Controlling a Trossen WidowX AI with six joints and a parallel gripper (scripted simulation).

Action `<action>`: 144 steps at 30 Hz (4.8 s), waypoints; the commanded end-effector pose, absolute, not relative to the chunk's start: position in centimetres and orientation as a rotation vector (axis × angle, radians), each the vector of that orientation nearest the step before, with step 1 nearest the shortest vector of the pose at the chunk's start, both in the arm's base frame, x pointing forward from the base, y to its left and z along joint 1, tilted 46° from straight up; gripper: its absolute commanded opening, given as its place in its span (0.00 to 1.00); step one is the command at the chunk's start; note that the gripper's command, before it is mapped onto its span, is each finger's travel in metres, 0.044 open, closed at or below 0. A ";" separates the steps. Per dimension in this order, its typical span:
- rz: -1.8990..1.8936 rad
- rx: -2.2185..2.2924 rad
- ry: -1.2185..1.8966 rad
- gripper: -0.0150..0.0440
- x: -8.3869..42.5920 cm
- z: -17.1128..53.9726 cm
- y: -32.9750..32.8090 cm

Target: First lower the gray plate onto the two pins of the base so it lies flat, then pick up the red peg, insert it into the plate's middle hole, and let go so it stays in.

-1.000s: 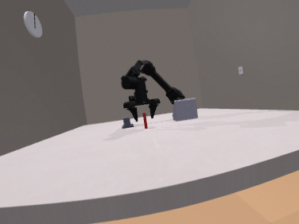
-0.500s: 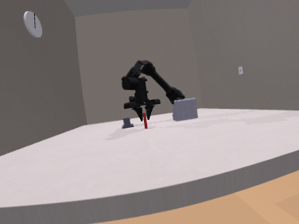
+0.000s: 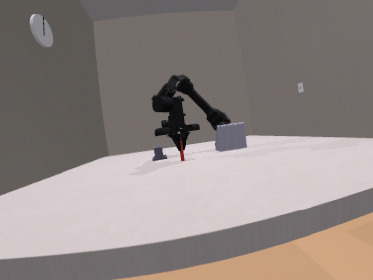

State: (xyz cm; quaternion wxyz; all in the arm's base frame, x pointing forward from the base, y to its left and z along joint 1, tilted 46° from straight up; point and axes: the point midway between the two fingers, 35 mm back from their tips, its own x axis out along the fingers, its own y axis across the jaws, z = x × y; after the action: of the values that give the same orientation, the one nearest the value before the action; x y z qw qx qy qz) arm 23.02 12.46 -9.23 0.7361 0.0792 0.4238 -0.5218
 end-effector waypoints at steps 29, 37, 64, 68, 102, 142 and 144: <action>-1.141 0.173 0.935 0.25 22.7 -4.3 18.1; -1.141 0.164 0.938 0.25 23.6 -3.7 17.3; -1.126 0.172 0.951 0.25 28.8 1.0 14.1; -1.126 0.173 0.951 0.25 29.5 1.7 13.5; -1.142 0.168 0.927 0.25 34.2 8.4 6.9; -1.147 0.169 0.924 0.25 34.4 9.2 6.0; -1.147 0.169 0.924 0.25 34.4 9.2 6.0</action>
State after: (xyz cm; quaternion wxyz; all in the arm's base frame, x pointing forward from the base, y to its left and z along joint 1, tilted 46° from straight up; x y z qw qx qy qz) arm 34.45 6.01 9.16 0.7375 0.0771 0.4207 -0.5226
